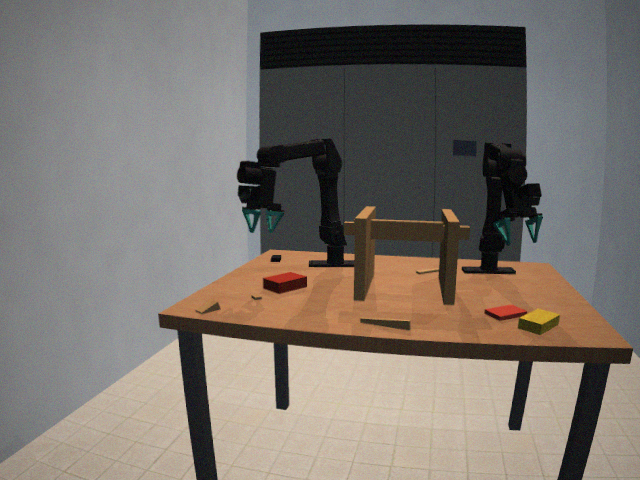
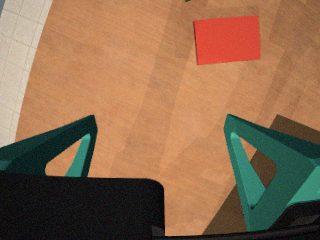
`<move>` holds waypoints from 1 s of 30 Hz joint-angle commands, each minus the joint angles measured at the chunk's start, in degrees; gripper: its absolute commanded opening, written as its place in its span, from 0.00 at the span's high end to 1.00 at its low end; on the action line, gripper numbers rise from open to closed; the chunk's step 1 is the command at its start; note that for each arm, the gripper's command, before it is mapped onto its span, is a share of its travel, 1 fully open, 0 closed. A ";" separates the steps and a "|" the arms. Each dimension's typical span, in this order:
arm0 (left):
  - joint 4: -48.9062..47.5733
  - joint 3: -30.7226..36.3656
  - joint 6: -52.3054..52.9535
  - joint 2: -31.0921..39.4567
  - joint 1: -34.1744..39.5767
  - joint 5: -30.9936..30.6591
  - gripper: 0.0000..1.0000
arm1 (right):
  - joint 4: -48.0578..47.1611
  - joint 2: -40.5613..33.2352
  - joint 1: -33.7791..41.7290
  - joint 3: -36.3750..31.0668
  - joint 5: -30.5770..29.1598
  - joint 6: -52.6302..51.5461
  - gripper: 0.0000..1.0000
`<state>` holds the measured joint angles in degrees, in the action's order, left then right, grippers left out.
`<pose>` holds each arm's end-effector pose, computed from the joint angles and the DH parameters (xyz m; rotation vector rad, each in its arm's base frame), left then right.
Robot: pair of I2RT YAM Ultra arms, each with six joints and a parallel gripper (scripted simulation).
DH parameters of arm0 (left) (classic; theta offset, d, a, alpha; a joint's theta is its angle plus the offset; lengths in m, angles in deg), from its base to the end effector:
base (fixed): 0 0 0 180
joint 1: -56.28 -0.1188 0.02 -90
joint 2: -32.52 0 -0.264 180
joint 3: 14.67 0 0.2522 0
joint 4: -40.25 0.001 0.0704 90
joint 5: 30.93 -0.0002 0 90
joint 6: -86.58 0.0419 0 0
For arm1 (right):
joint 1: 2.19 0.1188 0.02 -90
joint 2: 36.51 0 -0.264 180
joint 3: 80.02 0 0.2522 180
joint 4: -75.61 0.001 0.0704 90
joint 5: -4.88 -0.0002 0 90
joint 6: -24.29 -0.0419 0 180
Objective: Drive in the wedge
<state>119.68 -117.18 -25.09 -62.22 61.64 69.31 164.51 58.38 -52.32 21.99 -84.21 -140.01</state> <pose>0.3260 -0.0221 0.3100 -0.4351 2.7524 0.1376 0.1991 -0.2358 0.3019 2.6567 1.4018 0.0685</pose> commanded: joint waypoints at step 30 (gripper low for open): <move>-16.39 5.84 5.73 8.98 -1.48 -2.45 0.00 | -17.80 -8.27 11.05 -5.46 -0.65 18.42 0.00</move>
<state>109.84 -112.13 -21.44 -56.63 60.88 67.69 153.19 53.09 -43.17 17.84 -84.50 -127.95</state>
